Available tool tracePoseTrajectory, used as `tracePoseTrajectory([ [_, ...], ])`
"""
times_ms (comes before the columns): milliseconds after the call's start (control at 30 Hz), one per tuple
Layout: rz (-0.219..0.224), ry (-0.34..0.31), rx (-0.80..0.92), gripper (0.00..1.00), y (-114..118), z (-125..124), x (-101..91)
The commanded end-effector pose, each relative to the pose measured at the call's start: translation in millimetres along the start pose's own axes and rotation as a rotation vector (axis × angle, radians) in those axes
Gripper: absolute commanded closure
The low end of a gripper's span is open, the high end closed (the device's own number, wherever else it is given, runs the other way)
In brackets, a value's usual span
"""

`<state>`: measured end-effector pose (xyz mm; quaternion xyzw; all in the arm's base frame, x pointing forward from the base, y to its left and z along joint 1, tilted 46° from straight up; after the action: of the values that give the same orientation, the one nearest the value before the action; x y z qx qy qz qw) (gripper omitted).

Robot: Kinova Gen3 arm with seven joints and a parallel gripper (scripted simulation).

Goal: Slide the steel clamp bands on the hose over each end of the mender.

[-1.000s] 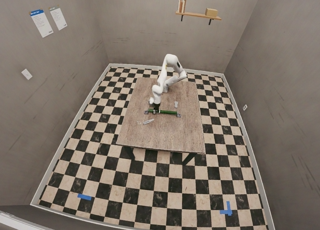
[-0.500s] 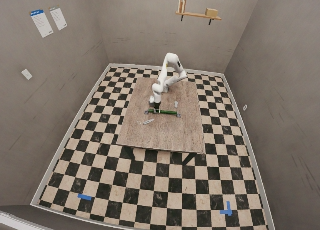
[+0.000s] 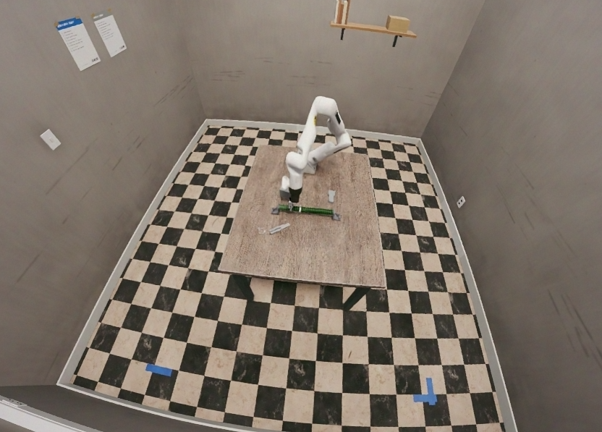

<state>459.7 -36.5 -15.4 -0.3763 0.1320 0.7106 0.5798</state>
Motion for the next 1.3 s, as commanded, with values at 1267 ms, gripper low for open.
tracePoseTrajectory([
  [1267,-0.002,0.002,0.000,0.00,-0.2,-0.4,-51.2],
])
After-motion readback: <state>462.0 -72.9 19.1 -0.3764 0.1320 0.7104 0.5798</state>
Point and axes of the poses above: the point where the finger pads meet when closed, its own x axis out along the fingers, its own y axis across the jaws, z = x × y, the point moved 1 cm from there along -x, back along the fingers, and after that the axes turned 15 degrees about -x, right-handed, at the moved point
